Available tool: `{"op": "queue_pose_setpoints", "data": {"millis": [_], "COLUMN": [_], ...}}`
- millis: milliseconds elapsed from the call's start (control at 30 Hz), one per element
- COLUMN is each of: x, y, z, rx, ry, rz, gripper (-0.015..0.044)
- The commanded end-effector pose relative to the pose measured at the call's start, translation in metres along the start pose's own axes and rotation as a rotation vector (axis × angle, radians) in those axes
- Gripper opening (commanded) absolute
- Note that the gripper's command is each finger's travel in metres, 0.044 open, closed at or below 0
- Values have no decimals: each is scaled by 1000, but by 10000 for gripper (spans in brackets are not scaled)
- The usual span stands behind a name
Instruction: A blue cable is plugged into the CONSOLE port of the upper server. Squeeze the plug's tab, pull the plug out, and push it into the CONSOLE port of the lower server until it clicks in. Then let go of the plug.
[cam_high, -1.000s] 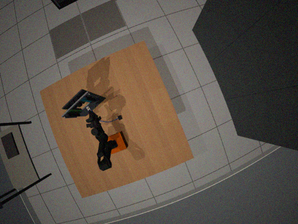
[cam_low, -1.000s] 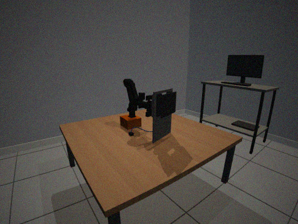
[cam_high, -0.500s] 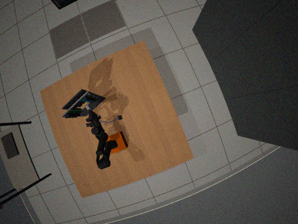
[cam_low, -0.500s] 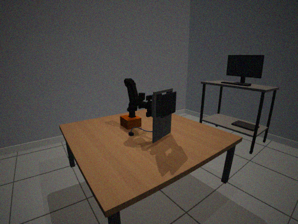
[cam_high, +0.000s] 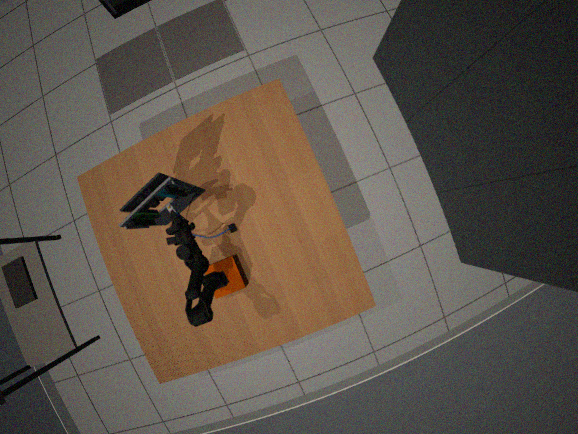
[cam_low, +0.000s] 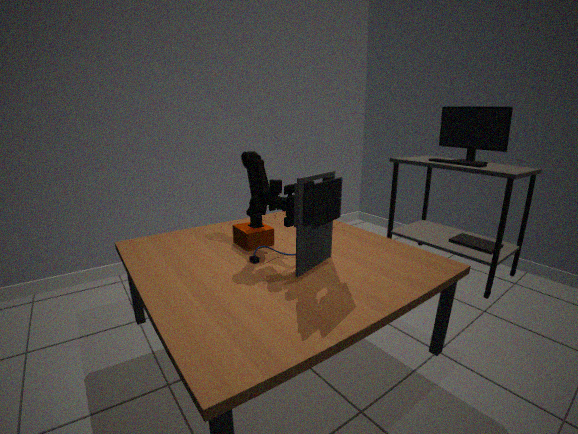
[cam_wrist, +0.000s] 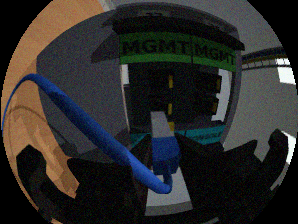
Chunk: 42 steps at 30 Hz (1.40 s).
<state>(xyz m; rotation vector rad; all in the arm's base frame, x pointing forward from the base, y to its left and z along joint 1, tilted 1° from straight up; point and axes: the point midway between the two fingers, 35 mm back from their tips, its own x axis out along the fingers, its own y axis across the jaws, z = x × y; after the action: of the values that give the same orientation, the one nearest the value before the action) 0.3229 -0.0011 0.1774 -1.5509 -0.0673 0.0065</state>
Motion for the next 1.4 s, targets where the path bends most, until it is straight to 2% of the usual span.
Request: {"op": "queue_pose_setpoints", "data": {"millis": [0,1367], "x": [3,20], "y": [-5,-7], "z": [0,2], "rx": [4,5], "ry": [-1,-1], "rz": [-14,-18], "gripper": [0,0]}}
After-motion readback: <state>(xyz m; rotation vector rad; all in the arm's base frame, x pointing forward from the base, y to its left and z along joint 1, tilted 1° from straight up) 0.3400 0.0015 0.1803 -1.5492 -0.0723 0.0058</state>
